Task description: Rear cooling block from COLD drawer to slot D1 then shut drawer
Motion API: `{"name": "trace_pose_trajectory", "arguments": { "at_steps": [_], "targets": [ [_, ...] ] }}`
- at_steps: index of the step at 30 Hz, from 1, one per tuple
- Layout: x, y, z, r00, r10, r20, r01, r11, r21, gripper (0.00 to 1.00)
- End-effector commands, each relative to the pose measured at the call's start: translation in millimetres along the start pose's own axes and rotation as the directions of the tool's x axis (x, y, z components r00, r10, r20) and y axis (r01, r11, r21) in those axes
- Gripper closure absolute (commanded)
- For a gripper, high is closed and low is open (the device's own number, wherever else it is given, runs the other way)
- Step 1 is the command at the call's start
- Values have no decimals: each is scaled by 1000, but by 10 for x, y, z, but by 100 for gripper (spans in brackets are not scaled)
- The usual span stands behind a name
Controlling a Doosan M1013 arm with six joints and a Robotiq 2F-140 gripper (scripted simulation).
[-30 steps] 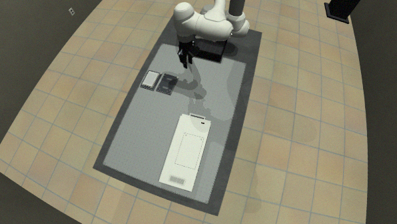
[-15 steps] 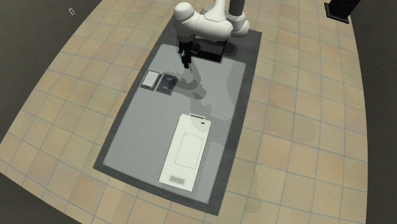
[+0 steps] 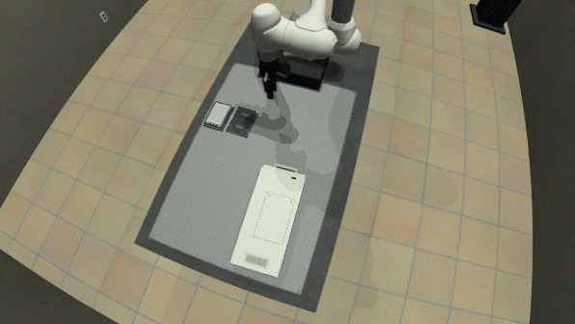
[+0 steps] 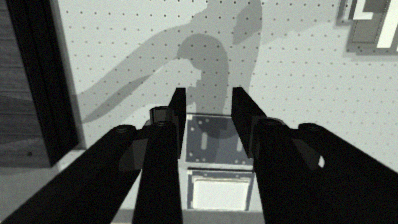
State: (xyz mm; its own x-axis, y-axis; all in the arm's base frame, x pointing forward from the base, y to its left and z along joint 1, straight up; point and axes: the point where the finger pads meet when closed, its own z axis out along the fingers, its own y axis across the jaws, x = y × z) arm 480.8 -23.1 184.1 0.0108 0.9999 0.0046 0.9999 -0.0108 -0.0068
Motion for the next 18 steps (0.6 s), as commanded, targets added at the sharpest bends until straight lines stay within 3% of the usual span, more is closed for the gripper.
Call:
{"name": "trace_pose_trajectory", "arguments": {
  "at_steps": [1, 5, 18],
  "targets": [
    [1, 4, -5, 1000, 0, 0, 0, 1000, -1, 66],
    [1, 4, -5, 1000, 0, 0, 0, 1000, -1, 66],
    [233, 412, 216, 1000, 0, -1, 0, 1000, -1, 66]
  ]
}}
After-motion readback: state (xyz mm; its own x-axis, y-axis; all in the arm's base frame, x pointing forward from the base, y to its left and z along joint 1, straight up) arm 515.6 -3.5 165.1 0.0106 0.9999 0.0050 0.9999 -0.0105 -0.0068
